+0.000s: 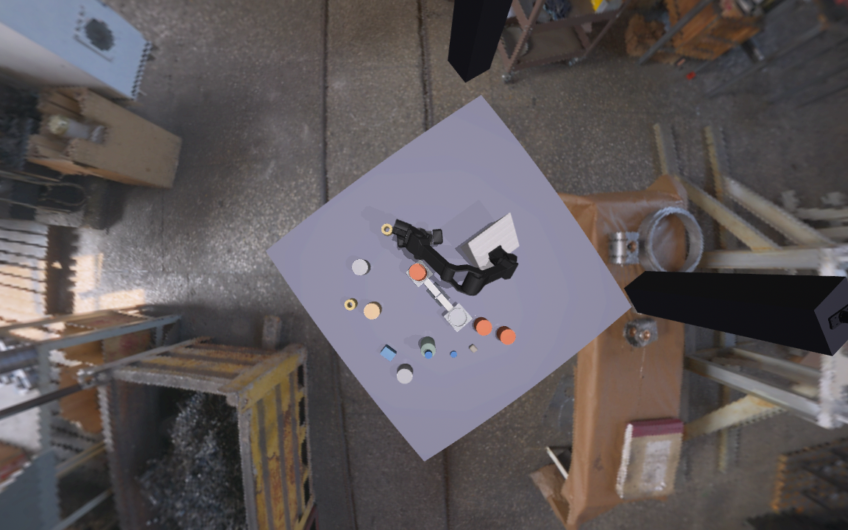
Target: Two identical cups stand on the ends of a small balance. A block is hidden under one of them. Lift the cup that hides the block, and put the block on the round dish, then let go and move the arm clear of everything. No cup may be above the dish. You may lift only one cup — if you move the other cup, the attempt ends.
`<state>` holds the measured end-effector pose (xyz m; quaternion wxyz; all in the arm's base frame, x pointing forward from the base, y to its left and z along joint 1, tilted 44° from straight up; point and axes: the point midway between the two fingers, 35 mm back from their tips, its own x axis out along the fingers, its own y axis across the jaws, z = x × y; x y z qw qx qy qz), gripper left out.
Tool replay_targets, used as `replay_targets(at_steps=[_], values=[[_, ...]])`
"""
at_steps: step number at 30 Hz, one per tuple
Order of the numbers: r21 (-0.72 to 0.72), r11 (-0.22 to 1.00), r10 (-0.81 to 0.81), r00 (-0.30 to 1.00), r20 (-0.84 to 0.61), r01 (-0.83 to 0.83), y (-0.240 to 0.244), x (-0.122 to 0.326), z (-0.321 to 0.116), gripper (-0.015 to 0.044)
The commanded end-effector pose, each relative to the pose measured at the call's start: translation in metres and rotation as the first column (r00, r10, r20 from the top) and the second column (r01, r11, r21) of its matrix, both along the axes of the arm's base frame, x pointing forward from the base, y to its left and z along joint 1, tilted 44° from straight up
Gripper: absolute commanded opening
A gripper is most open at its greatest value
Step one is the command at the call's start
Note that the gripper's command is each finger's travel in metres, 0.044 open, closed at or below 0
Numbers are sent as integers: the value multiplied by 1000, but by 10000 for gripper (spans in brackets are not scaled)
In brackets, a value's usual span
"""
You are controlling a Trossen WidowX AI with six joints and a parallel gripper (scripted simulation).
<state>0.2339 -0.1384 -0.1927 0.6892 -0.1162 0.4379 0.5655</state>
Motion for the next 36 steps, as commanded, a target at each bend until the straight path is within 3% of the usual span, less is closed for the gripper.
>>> replay_targets(at_steps=[1,16,32,36], values=[[5,1000,-7,1000,-2,7,4,0,-3,0],[6,1000,-7,1000,-2,7,16,-1,-16,0],[-5,1000,0,1000,7,0,9,2,-11,420],[3,1000,-7,1000,-3,7,-25,1,27,440]])
